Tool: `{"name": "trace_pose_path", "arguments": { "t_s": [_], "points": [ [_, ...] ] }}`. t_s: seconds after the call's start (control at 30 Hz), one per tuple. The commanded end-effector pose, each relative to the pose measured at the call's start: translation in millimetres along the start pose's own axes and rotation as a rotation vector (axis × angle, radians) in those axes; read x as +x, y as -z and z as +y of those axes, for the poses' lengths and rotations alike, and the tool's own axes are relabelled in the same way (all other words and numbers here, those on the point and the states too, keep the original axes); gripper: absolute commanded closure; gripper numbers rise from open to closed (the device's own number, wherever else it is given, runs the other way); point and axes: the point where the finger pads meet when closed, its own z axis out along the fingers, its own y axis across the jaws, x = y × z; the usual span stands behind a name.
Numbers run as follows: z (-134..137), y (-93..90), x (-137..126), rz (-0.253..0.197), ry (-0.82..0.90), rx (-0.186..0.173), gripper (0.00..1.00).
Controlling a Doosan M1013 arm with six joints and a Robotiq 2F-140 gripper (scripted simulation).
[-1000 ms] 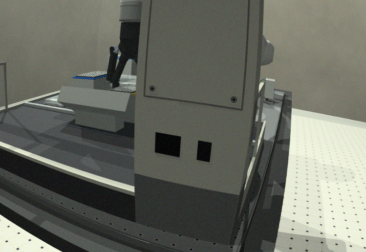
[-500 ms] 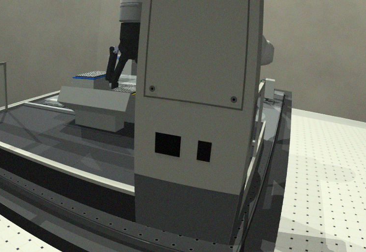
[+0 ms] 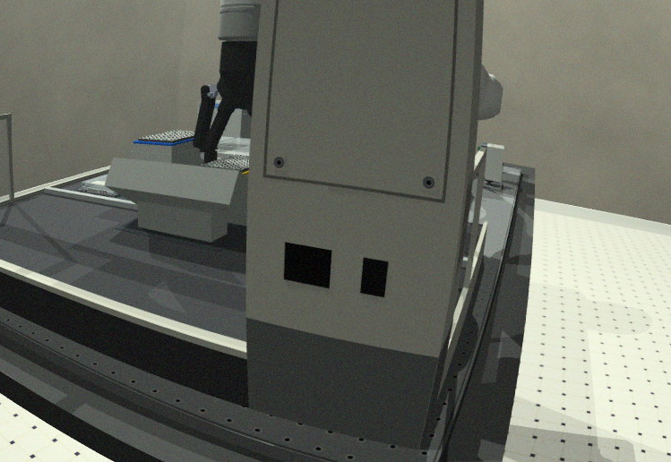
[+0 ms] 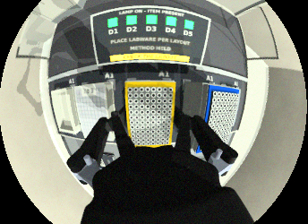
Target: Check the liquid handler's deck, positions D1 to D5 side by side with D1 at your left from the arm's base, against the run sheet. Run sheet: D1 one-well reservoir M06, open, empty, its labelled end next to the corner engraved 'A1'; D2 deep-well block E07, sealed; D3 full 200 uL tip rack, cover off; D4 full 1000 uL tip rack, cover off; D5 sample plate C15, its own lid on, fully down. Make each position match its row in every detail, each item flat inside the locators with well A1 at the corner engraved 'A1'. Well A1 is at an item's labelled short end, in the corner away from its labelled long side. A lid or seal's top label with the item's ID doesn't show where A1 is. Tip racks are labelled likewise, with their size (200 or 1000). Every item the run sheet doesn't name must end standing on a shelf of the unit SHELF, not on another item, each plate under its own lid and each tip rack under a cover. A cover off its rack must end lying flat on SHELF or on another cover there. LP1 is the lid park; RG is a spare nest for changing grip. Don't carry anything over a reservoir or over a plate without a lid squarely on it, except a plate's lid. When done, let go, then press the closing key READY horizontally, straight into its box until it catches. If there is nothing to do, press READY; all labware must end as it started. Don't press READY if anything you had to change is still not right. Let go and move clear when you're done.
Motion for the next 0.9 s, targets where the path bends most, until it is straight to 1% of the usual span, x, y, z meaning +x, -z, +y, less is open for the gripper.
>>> {"name": "trace_pose_path", "arguments": {
  "t_s": [0.0, 0.7, 0.87],
  "points": [
    [-0.1, 1.7, 0.5, 0.002, 0.0, 0.0, 0.34],
    [-0.1, 1.7, 0.5, 0.002, 0.0, 0.0, 0.34],
    [-0.1, 10.0, 0.5, 0.002, 0.0, 0.0, 0.34]
  ]
}}
